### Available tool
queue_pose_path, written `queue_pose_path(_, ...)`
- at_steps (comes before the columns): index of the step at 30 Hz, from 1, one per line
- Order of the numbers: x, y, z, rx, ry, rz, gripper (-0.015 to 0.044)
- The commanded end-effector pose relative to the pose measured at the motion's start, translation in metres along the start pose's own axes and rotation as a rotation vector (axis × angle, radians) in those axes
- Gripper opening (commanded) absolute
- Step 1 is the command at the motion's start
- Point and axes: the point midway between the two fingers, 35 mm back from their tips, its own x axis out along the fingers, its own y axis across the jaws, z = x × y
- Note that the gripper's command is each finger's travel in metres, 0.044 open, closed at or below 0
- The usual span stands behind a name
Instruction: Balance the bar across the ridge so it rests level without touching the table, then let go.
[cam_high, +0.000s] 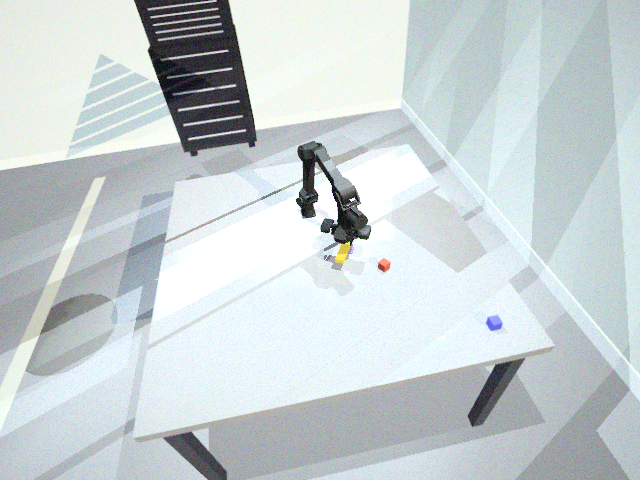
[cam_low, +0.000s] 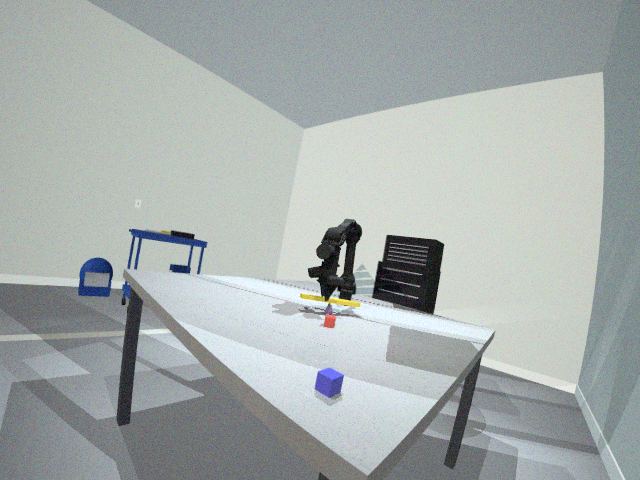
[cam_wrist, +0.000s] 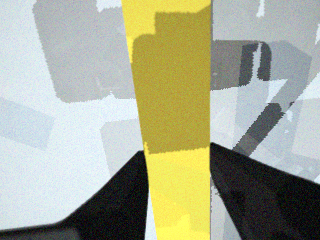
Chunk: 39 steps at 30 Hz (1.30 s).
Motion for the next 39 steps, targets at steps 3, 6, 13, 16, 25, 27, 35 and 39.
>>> queue_pose_path(3, 0.0017, -0.0005, 0.0, 0.002, 0.0, -0.003, 0.0)
queue_pose_path(6, 0.002, -0.0005, 0.0, 0.002, 0.0, -0.003, 0.0)
queue_pose_path(13, 0.0025, -0.0005, 0.0, 0.002, 0.0, -0.003, 0.0)
queue_pose_path(16, 0.0028, -0.0005, -0.0001, 0.002, 0.0, -0.003, 0.0)
queue_pose_path(25, 0.0035, -0.0005, -0.0001, 0.002, 0.0, -0.003, 0.0)
queue_pose_path(27, 0.0037, -0.0005, -0.0001, 0.002, 0.0, -0.003, 0.0)
queue_pose_path(35, 0.0043, -0.0005, -0.0001, 0.002, 0.0, -0.003, 0.0)
queue_pose_path(39, 0.0047, -0.0005, -0.0001, 0.002, 0.0, -0.003, 0.0)
